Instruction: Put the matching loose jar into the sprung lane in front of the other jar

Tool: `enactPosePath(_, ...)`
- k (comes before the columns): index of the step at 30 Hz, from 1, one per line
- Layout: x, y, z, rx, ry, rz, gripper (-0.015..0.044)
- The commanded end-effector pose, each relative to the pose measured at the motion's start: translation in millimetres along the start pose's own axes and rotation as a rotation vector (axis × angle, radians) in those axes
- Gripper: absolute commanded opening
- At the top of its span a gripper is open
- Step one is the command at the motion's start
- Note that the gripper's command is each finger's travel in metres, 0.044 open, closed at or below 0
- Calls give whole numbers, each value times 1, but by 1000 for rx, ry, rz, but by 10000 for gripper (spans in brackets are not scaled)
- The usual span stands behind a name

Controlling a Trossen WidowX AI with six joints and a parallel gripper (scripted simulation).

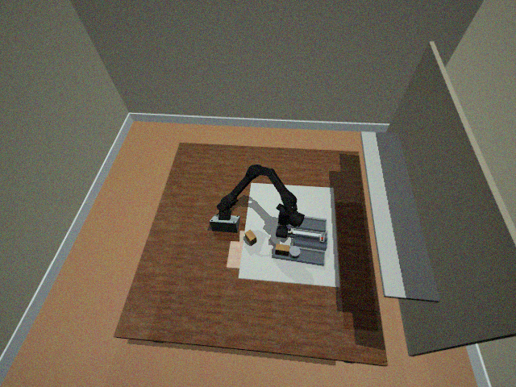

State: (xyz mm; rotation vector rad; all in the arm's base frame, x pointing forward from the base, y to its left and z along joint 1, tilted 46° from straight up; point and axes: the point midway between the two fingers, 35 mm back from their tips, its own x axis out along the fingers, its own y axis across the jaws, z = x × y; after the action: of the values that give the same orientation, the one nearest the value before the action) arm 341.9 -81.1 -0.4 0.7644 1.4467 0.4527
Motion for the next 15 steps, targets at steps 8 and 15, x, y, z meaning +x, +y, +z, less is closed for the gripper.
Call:
enactPosePath(8,4,2,5,-9,-17,8,0)
enactPosePath(15,6,2,5,-9,-17,8,0)
